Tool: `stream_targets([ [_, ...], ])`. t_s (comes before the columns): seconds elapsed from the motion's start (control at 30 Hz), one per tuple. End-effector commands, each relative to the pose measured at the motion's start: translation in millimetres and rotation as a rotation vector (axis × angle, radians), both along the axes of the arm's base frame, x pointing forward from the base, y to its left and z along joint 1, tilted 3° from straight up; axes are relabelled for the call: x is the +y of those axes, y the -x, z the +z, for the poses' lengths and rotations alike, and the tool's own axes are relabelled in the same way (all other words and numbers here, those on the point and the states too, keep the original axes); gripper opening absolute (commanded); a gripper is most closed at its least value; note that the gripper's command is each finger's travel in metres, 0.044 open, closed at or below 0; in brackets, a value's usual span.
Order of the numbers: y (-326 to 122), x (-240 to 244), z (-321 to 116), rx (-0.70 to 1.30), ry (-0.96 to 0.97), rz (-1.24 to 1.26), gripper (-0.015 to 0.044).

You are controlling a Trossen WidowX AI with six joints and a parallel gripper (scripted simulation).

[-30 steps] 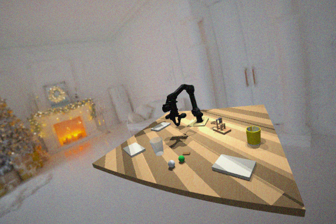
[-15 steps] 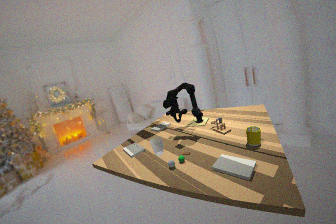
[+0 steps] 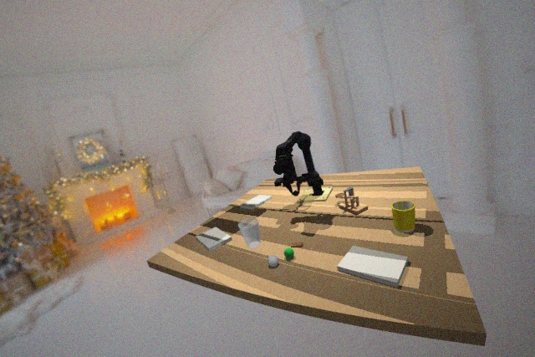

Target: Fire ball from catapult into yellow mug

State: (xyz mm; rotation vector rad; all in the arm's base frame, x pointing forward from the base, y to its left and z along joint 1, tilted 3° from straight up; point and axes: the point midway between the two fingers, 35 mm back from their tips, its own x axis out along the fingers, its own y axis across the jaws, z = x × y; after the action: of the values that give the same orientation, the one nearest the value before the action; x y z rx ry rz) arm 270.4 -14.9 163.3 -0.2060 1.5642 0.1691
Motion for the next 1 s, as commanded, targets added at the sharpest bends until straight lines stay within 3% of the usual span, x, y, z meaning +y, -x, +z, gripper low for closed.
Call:
stream_targets([
  [0.0, 4.2, 18.6, -7.2, 0.039, 0.004, 0.045, 0.0000],
  [0.97, 54.9, 136.7, -29.3, 0.177, 0.068, 0.371, 0.0000],
])
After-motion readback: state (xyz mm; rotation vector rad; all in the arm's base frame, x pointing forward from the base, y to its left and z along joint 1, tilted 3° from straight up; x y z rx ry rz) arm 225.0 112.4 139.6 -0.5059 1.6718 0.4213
